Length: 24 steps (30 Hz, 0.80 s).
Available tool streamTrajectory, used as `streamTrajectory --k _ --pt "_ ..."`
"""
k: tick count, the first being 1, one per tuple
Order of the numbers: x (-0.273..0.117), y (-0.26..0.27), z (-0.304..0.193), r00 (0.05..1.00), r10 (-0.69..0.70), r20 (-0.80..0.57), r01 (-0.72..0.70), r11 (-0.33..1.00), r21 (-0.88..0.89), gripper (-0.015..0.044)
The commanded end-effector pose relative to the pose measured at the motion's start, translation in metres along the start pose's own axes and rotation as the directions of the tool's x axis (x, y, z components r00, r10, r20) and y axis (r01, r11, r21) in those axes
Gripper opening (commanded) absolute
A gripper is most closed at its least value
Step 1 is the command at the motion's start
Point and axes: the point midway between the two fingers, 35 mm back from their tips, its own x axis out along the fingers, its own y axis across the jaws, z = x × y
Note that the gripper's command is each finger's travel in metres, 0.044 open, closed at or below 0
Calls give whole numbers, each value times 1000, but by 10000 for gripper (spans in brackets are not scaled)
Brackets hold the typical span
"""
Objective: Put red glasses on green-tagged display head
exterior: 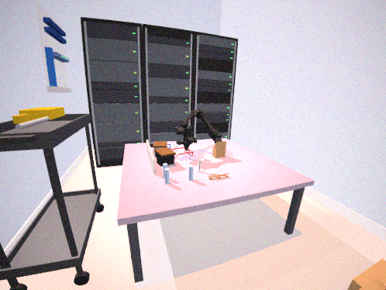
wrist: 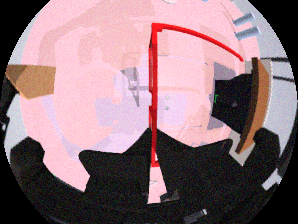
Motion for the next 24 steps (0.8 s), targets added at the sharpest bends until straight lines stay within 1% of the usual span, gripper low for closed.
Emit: streamTrajectory --k 1,24 --pt "-1 -7 -1 1000 0 -3 0 1000 -2 0" --pt "-1 -37 -1 1000 2 -3 -2 1000 0 0"
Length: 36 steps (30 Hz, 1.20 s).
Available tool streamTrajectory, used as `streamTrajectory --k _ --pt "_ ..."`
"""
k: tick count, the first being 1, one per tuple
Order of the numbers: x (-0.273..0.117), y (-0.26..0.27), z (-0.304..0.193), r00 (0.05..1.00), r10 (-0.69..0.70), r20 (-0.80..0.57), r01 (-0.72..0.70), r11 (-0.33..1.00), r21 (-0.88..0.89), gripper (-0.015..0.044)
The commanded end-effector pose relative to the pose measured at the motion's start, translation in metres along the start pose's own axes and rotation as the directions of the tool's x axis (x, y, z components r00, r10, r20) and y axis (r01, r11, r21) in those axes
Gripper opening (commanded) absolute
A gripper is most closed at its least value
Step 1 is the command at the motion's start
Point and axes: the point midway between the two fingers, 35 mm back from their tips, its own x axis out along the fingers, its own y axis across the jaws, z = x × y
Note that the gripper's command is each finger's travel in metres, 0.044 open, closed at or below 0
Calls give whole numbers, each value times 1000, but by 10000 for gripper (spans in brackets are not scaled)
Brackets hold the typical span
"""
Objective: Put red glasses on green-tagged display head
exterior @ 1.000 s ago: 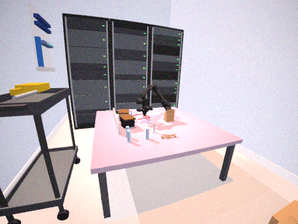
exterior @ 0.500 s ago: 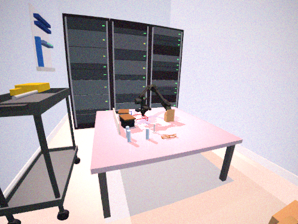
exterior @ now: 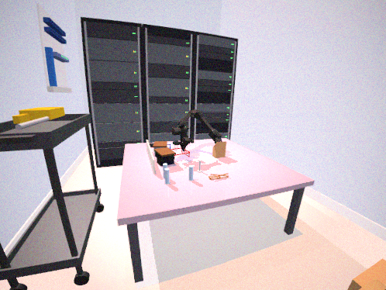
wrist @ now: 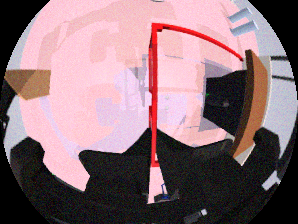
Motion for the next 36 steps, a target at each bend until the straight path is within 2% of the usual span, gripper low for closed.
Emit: streamTrajectory --k 1,36 --pt "0 -7 -1 1000 -3 -3 3 1000 -1 0" --pt "-2 -54 -2 1000 -5 -3 5 1000 2 0"
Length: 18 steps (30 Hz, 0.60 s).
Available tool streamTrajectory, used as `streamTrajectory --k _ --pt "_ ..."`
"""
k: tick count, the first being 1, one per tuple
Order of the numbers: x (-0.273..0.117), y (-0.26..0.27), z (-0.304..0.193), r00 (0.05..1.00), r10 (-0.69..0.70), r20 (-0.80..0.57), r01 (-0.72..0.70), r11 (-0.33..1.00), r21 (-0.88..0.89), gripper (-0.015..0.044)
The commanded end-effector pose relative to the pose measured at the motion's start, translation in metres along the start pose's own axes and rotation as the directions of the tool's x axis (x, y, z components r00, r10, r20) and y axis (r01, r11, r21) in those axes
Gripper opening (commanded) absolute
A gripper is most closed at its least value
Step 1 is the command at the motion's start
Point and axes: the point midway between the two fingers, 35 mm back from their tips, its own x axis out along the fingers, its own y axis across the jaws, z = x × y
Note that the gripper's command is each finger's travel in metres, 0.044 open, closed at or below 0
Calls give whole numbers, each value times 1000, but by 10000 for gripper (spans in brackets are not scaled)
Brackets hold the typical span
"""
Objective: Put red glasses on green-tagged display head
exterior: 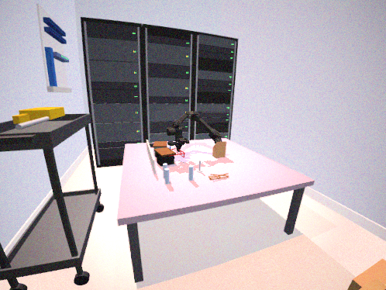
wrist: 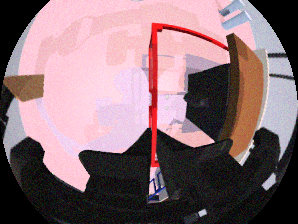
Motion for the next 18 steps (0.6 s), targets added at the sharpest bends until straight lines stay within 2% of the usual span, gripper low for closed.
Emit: streamTrajectory --k 1,18 --pt "0 -7 -1 1000 -2 -2 2 1000 -2 0" --pt "-1 -30 -1 1000 -3 -2 3 1000 -1 0"
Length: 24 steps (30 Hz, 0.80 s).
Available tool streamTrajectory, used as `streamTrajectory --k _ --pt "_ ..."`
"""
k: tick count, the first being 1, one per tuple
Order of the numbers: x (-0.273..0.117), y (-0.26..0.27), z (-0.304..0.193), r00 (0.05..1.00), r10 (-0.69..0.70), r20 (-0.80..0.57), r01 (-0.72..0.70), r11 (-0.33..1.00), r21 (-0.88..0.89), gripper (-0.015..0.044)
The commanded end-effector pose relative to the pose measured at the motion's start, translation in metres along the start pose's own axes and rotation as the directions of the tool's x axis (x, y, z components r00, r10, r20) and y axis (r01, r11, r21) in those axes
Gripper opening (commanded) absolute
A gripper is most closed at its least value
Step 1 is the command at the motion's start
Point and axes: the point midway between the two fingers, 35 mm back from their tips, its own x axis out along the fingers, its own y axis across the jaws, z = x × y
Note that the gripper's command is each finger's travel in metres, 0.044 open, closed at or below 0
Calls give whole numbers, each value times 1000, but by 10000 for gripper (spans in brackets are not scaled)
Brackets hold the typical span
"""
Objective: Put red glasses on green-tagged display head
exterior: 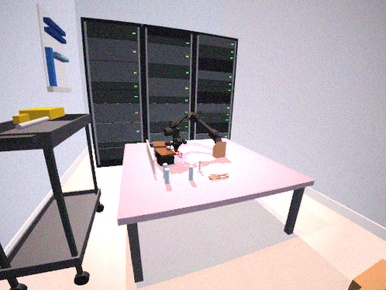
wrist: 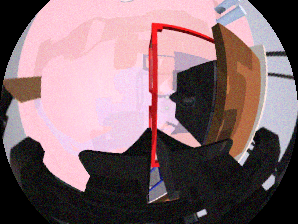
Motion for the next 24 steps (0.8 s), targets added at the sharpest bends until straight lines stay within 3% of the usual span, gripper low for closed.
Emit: streamTrajectory --k 1,24 --pt "0 -7 -1 1000 -2 -3 2 1000 -2 0" --pt "1 -28 -1 1000 -3 -3 3 1000 -1 0"
